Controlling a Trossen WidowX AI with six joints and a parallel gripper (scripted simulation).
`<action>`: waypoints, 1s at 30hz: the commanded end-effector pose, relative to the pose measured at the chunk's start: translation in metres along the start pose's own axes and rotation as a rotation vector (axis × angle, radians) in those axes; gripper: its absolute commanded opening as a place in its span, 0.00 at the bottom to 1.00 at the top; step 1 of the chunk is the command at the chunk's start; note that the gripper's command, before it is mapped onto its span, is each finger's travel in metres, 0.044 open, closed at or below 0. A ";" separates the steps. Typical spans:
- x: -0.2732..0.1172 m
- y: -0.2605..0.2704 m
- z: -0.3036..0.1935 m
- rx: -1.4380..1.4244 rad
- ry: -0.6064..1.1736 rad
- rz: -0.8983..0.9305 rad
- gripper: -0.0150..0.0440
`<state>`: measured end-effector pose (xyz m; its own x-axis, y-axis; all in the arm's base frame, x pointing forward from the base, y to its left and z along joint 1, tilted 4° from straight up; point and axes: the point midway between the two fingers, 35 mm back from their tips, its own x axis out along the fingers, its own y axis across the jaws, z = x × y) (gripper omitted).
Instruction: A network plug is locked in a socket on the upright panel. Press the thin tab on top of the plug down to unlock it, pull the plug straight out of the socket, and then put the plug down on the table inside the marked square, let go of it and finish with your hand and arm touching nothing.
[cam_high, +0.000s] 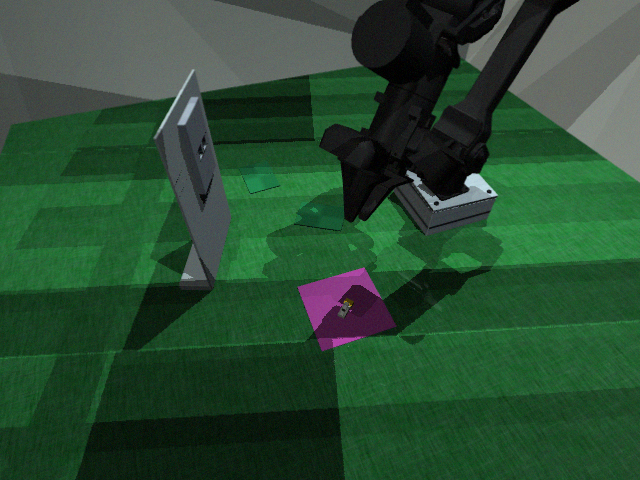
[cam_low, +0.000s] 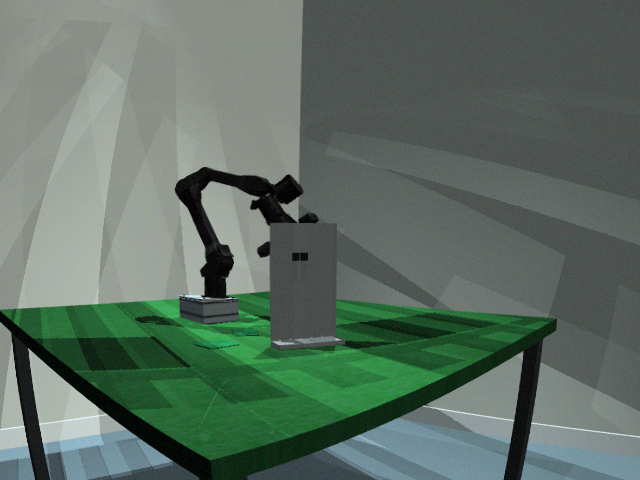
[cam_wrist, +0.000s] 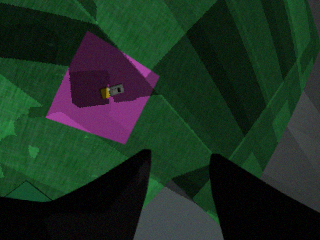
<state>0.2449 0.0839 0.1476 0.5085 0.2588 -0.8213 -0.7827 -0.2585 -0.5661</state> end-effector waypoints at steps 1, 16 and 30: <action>-0.012 -0.009 0.000 -0.005 -0.002 -0.012 0.52; -0.039 -0.022 0.001 -0.007 -0.002 -0.016 0.70; -0.039 -0.022 0.001 -0.007 -0.002 -0.016 1.00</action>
<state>0.2415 0.0800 0.1908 0.5182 0.2616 -0.8143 -0.7756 -0.2574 -0.5763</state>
